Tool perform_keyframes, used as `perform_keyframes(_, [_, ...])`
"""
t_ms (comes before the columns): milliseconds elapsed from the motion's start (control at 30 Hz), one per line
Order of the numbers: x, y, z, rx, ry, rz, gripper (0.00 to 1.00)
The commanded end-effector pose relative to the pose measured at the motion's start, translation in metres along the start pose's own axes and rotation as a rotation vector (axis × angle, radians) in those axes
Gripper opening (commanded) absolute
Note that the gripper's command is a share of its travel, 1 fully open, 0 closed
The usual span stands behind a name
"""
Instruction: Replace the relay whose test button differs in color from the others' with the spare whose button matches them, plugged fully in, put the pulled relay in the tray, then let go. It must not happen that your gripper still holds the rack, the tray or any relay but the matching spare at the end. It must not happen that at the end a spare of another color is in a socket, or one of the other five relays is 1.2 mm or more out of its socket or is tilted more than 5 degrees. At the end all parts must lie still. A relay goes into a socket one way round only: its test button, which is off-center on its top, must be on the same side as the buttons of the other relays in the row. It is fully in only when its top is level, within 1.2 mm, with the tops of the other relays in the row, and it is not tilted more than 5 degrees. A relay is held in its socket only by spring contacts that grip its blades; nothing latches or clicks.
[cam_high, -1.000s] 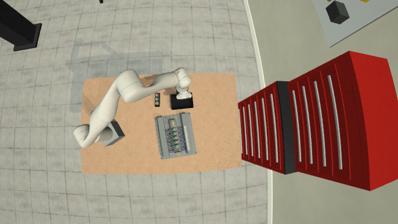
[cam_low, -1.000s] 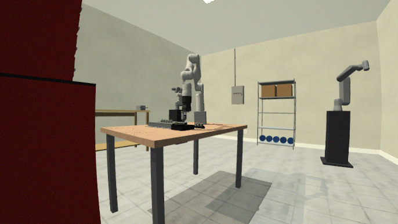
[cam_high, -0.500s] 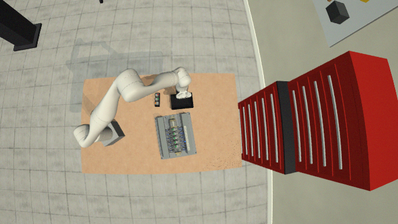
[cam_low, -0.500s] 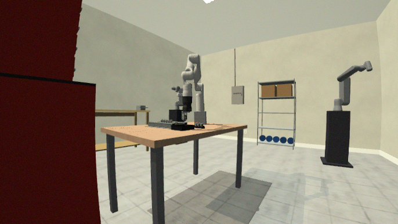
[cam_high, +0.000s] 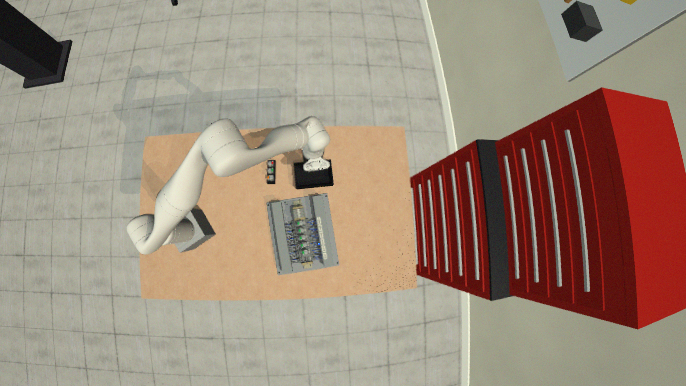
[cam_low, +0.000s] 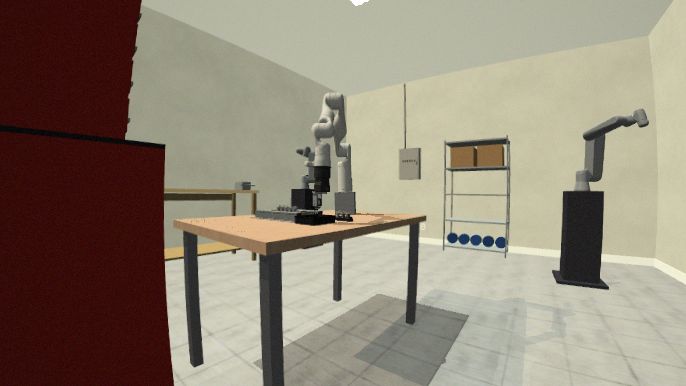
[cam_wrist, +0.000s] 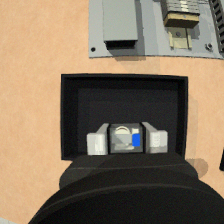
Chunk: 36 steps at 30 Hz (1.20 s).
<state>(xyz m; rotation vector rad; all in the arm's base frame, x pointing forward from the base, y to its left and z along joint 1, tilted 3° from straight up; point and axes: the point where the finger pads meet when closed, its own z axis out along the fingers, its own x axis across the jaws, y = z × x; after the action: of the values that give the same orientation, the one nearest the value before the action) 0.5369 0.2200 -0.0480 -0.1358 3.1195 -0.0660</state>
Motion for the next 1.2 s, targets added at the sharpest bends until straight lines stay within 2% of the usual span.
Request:
perform_keyframes(0, [-0.001,-0.003,-0.002,-0.002,-0.004,0.001,0.00])
perform_keyframes(833, [-0.001,-0.009,-0.004,-0.003,-0.004,0.003,0.00])
perform_keyframes(1167, [-0.001,-0.009,0.016,-0.002,-0.003,0.007,0.00])
